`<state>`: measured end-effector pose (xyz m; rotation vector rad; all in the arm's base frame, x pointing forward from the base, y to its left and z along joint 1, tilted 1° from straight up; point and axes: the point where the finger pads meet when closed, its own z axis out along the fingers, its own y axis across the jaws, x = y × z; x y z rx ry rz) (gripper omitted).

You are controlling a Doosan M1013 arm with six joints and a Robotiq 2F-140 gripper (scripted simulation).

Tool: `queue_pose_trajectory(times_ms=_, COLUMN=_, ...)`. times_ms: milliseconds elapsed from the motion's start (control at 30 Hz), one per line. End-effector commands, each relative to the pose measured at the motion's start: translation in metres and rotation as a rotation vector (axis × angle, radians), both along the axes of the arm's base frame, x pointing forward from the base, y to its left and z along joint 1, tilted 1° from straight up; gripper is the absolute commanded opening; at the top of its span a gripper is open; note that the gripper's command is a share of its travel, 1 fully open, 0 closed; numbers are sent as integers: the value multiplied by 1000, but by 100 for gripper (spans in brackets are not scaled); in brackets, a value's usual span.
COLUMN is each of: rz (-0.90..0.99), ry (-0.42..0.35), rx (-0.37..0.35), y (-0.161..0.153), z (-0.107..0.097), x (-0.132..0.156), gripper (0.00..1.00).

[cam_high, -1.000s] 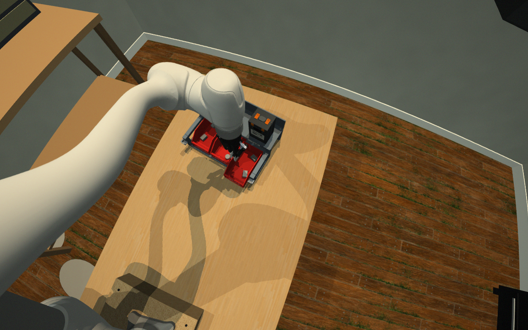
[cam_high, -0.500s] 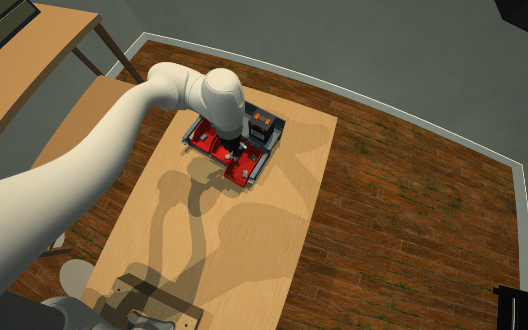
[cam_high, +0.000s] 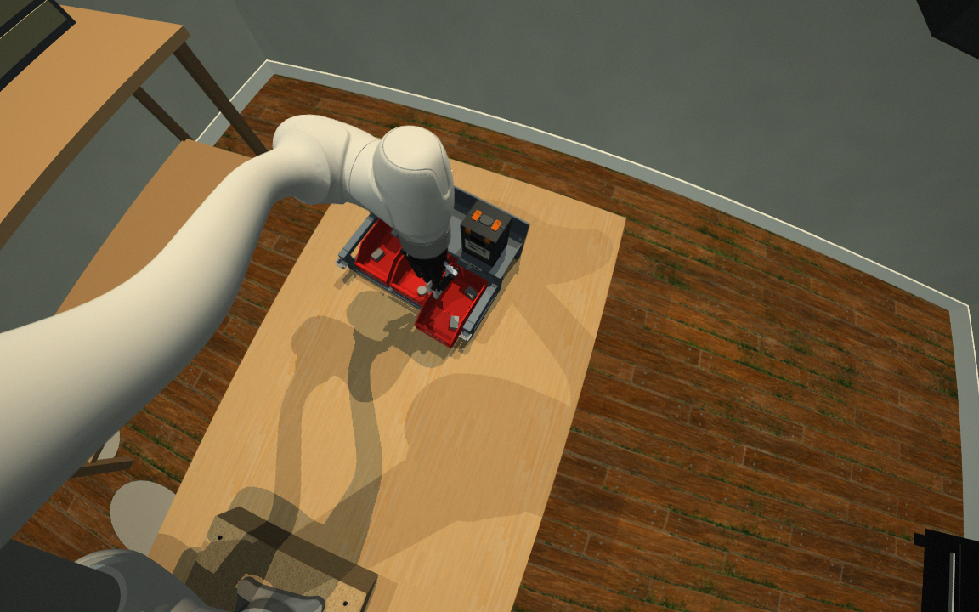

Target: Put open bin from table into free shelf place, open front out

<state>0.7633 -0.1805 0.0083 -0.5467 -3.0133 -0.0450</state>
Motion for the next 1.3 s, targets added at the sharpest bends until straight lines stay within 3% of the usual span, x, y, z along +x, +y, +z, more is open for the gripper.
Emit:
queue_pose_trajectory(times_ms=0, rz=0, ry=0, rx=0, y=0, z=1, x=0, gripper=6)
queue_pose_trajectory(times_ms=533, rz=0, ry=0, rx=0, y=0, z=11, x=0, gripper=6)
queue_pose_trajectory(times_ms=1267, rz=0, ry=0, rx=0, y=-1, z=41, x=0, gripper=6)
